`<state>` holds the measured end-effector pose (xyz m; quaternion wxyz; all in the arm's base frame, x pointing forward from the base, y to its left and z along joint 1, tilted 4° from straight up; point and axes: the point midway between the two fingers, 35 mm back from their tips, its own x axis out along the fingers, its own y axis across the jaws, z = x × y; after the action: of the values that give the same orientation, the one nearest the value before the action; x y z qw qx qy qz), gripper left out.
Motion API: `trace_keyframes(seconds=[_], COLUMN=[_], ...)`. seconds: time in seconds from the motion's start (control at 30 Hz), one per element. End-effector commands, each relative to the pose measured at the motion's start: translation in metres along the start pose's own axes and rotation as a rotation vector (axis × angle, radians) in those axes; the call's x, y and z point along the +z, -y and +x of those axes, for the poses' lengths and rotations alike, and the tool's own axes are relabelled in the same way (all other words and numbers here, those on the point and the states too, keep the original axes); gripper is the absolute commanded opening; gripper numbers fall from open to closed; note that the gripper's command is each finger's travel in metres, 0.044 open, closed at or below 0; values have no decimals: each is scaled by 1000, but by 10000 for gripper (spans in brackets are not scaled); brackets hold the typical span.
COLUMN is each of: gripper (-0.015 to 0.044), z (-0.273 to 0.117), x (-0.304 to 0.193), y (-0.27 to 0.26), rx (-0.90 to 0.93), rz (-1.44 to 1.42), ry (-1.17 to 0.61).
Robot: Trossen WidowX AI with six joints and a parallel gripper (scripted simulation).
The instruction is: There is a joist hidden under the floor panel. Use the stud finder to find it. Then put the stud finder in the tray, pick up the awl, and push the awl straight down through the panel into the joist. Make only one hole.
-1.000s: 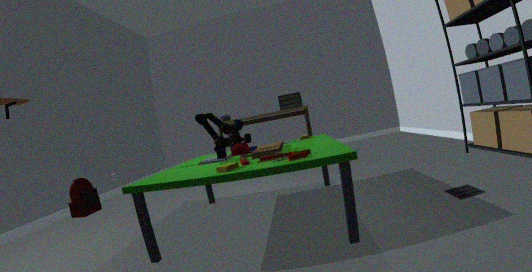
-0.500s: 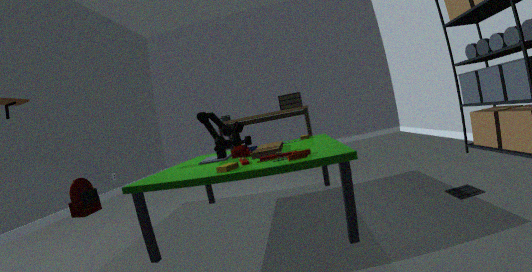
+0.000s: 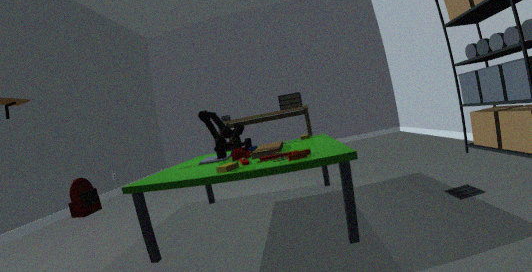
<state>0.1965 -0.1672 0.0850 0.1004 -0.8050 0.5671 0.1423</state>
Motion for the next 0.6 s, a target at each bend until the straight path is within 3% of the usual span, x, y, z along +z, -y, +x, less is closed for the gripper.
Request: trace_keyframes(seconds=[0.0,0.4,0.57], gripper=[52,368,378], z=[0,0,0], x=[1,1,1], y=[0,0,0], rx=[-4,-4,-4], rz=[4,4,4], ry=[-1,-1,-1])
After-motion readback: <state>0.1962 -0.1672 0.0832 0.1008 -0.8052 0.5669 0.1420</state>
